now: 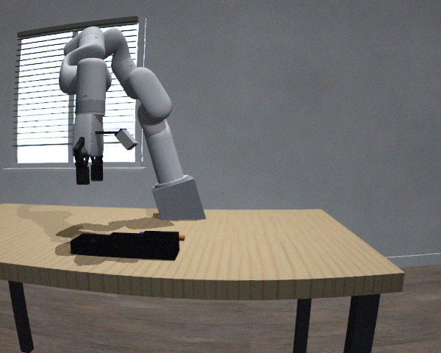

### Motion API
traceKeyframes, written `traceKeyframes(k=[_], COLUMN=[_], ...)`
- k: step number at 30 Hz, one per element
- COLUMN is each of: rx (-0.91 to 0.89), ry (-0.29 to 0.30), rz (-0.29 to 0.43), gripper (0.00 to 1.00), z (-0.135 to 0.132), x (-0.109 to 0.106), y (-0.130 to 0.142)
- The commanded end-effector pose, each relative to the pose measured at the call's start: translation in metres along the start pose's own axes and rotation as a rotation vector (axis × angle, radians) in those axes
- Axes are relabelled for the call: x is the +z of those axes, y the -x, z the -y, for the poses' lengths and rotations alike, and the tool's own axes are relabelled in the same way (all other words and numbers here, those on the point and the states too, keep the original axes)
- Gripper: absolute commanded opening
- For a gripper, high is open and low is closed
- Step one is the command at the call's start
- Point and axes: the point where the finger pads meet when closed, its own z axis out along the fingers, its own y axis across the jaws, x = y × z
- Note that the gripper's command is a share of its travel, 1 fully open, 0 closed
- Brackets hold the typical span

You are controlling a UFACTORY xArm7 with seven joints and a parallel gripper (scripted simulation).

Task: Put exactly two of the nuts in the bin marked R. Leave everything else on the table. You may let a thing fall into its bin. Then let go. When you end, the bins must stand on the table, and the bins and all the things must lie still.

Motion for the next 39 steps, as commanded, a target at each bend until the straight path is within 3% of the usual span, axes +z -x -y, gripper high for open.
traceKeyframes(k=[1, 8, 39], rx=[-0.001, -0.001, -0.001], ry=[0.006, 0.006, 0.006], rz=[-0.001, -0.001, -0.001], gripper=[1.00, 1.00, 1.00], z=[-0.001, -0.001, -0.001], x=[-0.019, -0.046, -0.046], y=[0.000, 0.000, 0.000])
